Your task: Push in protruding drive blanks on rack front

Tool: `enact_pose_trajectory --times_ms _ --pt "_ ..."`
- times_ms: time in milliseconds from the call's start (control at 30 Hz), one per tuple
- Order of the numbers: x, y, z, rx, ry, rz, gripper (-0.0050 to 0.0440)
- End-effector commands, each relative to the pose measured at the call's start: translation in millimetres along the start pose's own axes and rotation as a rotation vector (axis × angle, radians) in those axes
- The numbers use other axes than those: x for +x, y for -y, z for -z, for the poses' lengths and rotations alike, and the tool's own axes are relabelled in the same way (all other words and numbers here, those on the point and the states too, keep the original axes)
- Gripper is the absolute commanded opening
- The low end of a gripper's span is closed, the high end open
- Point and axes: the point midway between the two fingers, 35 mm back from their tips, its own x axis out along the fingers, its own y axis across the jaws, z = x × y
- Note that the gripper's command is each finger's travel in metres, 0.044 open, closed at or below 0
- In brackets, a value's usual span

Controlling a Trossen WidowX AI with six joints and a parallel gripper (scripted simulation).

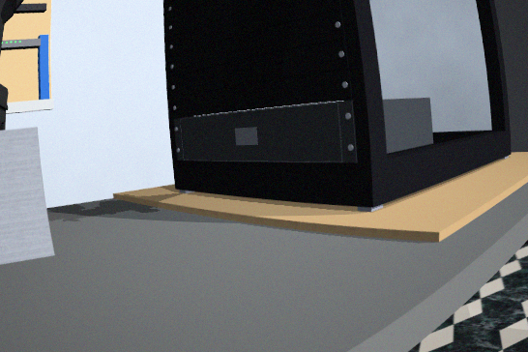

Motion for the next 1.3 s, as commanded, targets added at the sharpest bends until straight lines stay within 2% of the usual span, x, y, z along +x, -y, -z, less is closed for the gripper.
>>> enact_pose_trajectory --times_ms 0,1267 --pt "9.1 5.2 -5.0 -0.015 0.008 0.010 -0.0050" --pt "14.1 8.1 -5.6 -0.015 0.008 0.010 -0.0050"
